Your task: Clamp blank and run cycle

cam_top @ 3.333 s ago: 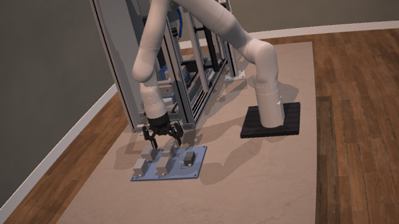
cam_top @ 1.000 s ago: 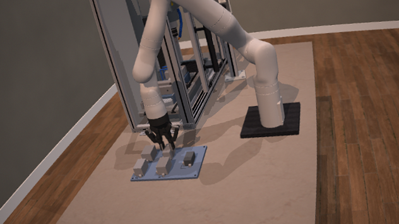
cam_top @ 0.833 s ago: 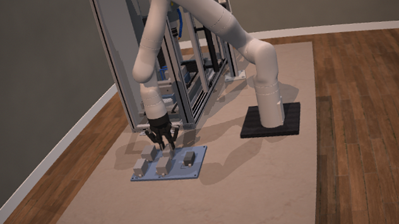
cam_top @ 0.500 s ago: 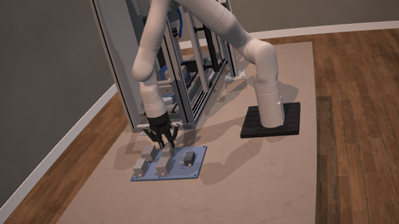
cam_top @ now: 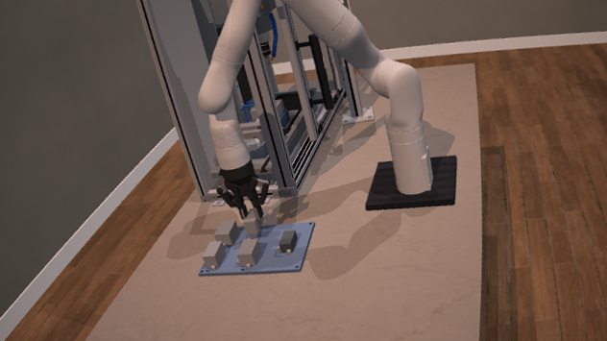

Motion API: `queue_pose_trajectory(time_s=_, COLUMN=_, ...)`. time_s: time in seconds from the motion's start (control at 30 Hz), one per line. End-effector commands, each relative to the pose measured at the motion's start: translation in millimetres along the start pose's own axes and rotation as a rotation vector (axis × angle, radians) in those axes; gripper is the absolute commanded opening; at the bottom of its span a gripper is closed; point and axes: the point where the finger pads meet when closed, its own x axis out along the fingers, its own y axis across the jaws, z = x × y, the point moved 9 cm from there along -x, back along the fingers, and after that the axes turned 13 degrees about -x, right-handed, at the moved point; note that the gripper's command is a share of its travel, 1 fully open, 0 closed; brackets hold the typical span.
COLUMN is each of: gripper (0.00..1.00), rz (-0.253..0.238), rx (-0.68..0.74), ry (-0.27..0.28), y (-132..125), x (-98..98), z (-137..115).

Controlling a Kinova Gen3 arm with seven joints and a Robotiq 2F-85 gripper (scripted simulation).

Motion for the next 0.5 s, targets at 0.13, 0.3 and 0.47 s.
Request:
queue_pose_trajectory(time_s=0.13, gripper=0.1, rz=-0.002, rx=0.0, ry=-0.001, y=-0.3, x=-30.5, z=0.1)
queue_pose_trajectory(time_s=0.3, gripper=0.1, rz=-0.002, rx=0.0, ry=-0.001, y=-0.3, x=-30.5, z=0.1)
queue_pose_trajectory(time_s=0.47, gripper=0.1, rz=-0.002, rx=0.0, ry=-0.001, y=-0.3, x=-30.5, z=0.1)
